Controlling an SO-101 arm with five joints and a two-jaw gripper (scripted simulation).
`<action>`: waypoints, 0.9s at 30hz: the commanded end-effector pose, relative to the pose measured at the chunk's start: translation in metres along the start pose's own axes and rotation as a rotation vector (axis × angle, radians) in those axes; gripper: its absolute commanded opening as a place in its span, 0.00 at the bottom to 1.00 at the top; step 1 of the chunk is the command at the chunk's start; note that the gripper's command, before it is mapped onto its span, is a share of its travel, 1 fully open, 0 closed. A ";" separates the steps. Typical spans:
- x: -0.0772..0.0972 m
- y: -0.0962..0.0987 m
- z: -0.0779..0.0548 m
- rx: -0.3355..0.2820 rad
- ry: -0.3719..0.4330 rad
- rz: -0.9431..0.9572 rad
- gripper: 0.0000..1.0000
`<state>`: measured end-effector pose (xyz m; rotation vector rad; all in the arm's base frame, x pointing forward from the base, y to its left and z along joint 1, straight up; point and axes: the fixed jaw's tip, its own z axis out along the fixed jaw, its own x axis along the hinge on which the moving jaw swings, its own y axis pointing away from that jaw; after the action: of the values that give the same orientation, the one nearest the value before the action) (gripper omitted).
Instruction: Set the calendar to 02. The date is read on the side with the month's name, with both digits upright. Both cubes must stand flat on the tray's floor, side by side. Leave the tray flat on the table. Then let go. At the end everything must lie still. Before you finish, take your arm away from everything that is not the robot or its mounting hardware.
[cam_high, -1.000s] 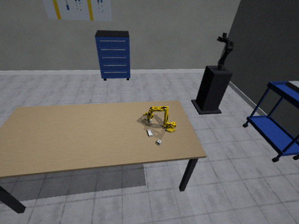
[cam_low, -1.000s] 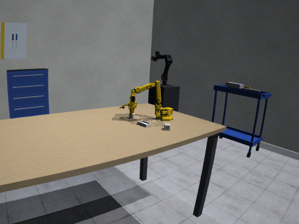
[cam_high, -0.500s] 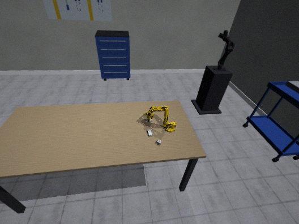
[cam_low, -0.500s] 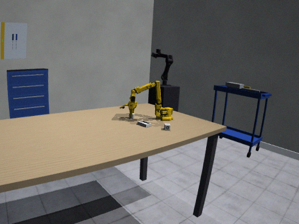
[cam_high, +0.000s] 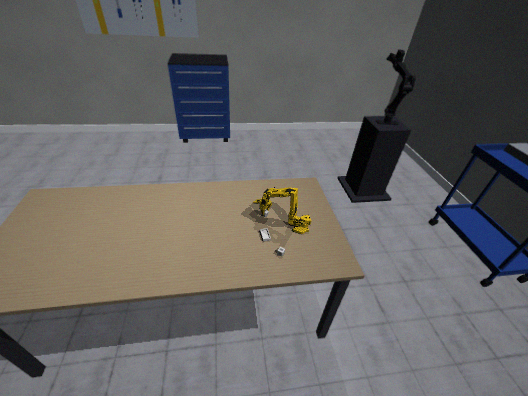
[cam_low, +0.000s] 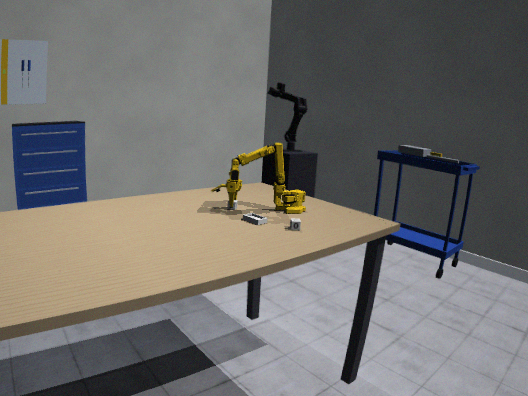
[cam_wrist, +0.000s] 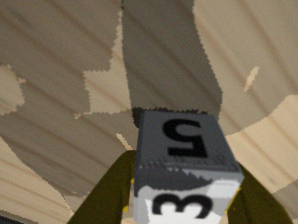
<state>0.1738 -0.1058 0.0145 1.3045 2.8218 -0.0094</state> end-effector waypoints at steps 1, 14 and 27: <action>-0.002 0.003 -0.003 -0.009 -0.023 -0.001 0.18; -0.002 0.003 -0.003 -0.009 -0.023 -0.001 0.28; -0.002 0.003 -0.003 -0.009 -0.023 -0.001 0.36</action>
<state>0.1738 -0.1058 0.0146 1.3043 2.8215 -0.0094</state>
